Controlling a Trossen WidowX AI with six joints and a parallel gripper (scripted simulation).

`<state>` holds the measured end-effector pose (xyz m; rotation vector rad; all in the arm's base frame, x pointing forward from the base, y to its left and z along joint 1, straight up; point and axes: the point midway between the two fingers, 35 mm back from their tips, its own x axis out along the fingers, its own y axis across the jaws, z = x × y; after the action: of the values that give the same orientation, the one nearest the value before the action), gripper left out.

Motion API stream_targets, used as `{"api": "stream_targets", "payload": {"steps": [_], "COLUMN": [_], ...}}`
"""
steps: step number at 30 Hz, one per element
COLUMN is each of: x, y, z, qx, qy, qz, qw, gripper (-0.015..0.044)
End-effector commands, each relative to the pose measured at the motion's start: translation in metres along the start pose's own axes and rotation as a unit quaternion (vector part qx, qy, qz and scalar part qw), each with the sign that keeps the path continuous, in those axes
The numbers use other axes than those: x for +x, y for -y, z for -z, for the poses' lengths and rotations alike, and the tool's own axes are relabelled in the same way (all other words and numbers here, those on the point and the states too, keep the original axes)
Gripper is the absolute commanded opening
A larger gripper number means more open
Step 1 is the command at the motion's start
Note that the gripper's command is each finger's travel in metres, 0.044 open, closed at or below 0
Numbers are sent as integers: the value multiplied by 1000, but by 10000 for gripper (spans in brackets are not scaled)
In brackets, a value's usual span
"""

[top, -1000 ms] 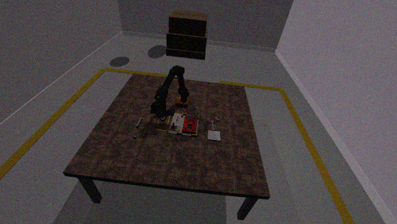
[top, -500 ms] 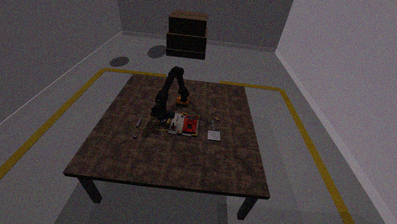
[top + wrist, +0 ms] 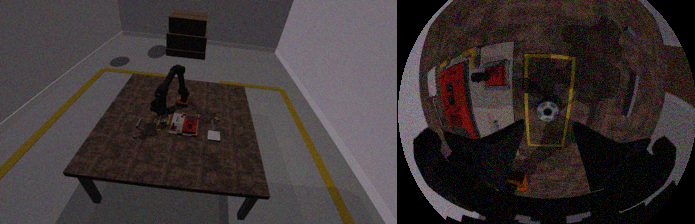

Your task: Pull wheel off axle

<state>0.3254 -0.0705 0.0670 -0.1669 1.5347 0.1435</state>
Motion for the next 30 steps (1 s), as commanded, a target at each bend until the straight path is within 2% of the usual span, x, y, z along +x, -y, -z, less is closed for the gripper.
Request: {"api": "stream_targets", "payload": {"steps": [1,5,6,13,30], "x": [-1,-21,-27,-55,-55], "y": [0,-11,-14,-35,-36], "z": [1,25,32,81,82], "qx": [0,0,-1,-1,-1], "qy": [0,-2,-2,-6,-6], "qz": [0,-1,-1,-2,-2], "qw": [1000,1000,1000,1000,1000], "gripper": [326,431,440,440,440]}}
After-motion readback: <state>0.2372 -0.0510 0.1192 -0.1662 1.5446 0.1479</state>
